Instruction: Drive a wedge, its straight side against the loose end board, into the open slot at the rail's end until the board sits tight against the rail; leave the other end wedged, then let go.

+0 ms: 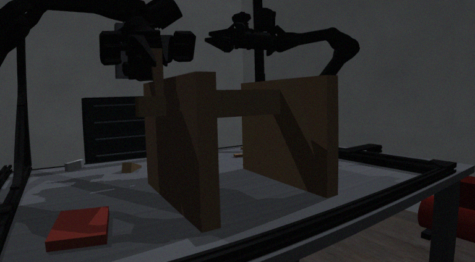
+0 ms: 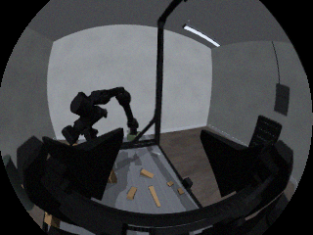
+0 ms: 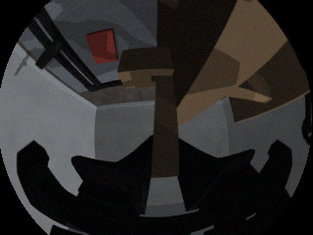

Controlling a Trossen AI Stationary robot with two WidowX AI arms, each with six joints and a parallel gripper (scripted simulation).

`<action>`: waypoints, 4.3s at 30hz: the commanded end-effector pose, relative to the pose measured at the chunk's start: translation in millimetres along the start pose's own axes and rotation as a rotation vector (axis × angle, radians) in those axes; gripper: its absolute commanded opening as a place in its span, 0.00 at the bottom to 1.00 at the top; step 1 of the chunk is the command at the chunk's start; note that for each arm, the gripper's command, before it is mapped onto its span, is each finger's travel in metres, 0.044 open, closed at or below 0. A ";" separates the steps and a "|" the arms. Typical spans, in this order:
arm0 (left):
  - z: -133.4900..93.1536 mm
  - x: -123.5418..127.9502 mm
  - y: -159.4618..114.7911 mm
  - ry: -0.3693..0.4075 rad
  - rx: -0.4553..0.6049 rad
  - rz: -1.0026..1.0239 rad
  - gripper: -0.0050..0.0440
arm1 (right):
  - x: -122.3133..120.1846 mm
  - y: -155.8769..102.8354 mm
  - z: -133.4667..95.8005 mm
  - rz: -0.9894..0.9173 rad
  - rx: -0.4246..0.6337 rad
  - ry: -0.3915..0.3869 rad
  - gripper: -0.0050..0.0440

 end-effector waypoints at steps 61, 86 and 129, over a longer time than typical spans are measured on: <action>-0.1 0.0 0.2 0.000 -0.001 0.000 1.00 | 80.2 -108.7 -2.5 1.692 -1.285 0.000 0.10; -0.1 0.0 0.2 0.000 -0.001 0.000 1.00 | 106.0 -86.2 15.5 1.764 -1.448 0.016 0.17; -0.1 0.0 0.2 0.000 -0.001 0.000 1.00 | 91.8 -29.5 54.7 1.764 -1.448 0.016 0.10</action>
Point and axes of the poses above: on each arm, the point midway between the two fingers, 35 mm back from their tips, its own z axis out along the fingers, its own x axis across the jaws, y = z × x, the point moved 7 cm from there along -z, back along the fingers, and after that the axes turned 6 degrees about -z, right-handed, at the moved point
